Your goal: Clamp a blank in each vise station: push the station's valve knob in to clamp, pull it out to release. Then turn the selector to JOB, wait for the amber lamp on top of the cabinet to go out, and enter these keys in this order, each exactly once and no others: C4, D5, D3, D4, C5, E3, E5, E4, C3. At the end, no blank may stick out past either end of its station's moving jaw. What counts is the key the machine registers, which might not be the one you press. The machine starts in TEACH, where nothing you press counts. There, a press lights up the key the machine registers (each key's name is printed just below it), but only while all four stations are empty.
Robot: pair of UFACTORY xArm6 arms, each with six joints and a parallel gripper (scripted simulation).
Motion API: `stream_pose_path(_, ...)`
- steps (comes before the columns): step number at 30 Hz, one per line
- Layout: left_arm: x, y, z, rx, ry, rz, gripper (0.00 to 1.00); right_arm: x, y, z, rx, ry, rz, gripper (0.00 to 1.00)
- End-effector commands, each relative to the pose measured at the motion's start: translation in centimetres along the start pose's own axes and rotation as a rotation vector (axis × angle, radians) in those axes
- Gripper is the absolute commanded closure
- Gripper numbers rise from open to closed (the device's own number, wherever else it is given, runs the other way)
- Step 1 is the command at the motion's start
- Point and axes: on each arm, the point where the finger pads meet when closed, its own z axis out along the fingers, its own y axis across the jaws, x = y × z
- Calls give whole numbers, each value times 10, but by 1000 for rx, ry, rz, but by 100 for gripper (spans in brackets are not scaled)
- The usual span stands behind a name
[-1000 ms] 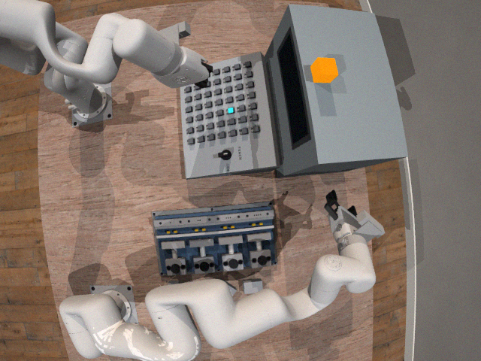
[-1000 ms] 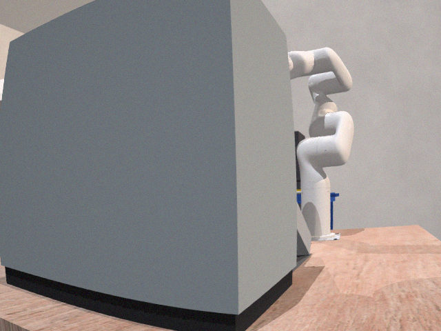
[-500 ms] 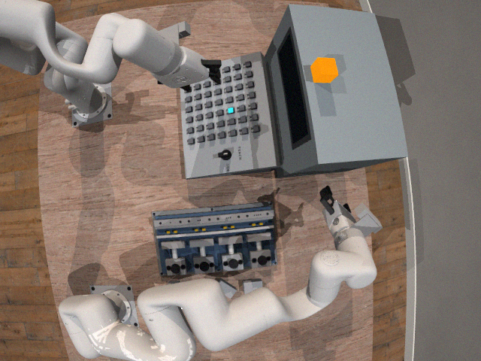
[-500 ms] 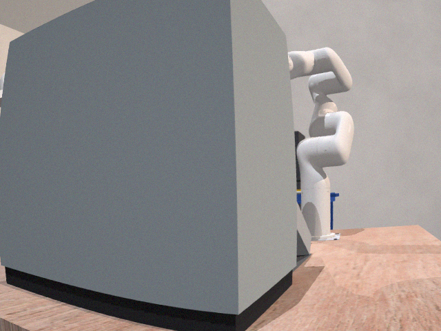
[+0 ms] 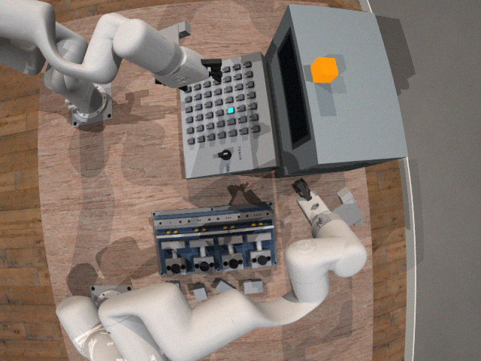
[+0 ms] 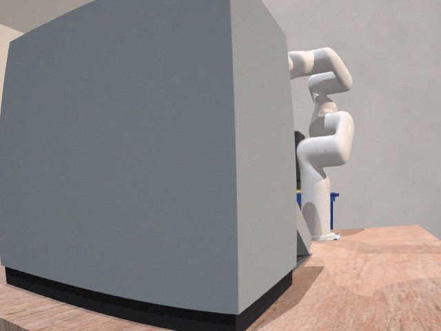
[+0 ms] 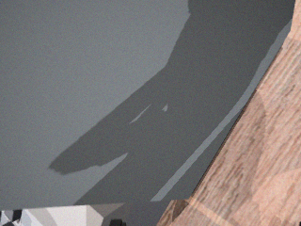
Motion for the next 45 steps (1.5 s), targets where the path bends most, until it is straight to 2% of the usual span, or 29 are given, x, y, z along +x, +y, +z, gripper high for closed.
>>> stream_pose_path(1, 0, 2, -2, -5, -1, -1, 0, -26, -23, -14, -54, -32, 83, 0)
stream_pose_path(4, 0, 2, -2, -5, -1, -1, 0, -47, -36, -22, -92, -66, 142, 0)
stream_pose_path(6, 0, 2, -2, -5, -1, -1, 0, -47, -36, -22, -92, -66, 142, 0)
stream_pose_path(7, 0, 2, -2, -5, -1, -1, 0, -65, -46, -29, -127, -91, 192, 0)
stream_pose_path(15, 0, 2, -2, -5, -1, -1, 0, -120, -67, -48, -238, -141, 329, 0)
stream_pose_path(21, 0, 2, -2, -5, -1, -1, 0, -167, -77, -62, -339, -158, 439, 0)
stream_pose_path(23, 0, 2, -2, -5, -1, -1, 0, -167, -77, -62, -339, -158, 439, 0)
stream_pose_path(27, 0, 2, -2, -5, -1, -1, 0, -205, -81, -73, -425, -156, 526, 0)
stream_pose_path(30, 0, 2, -2, -5, -1, -1, 0, -215, -81, -76, -446, -153, 547, 0)
stream_pose_path(34, 0, 2, -2, -5, -1, -1, 0, -215, -81, -76, -448, -153, 548, 0)
stream_pose_path(35, 0, 2, -2, -5, -1, -1, 0, -215, -81, -76, -448, -153, 548, 100)
stream_pose_path(45, 0, 2, -2, -5, -1, -1, 0, -215, -81, -76, -448, -153, 548, 100)
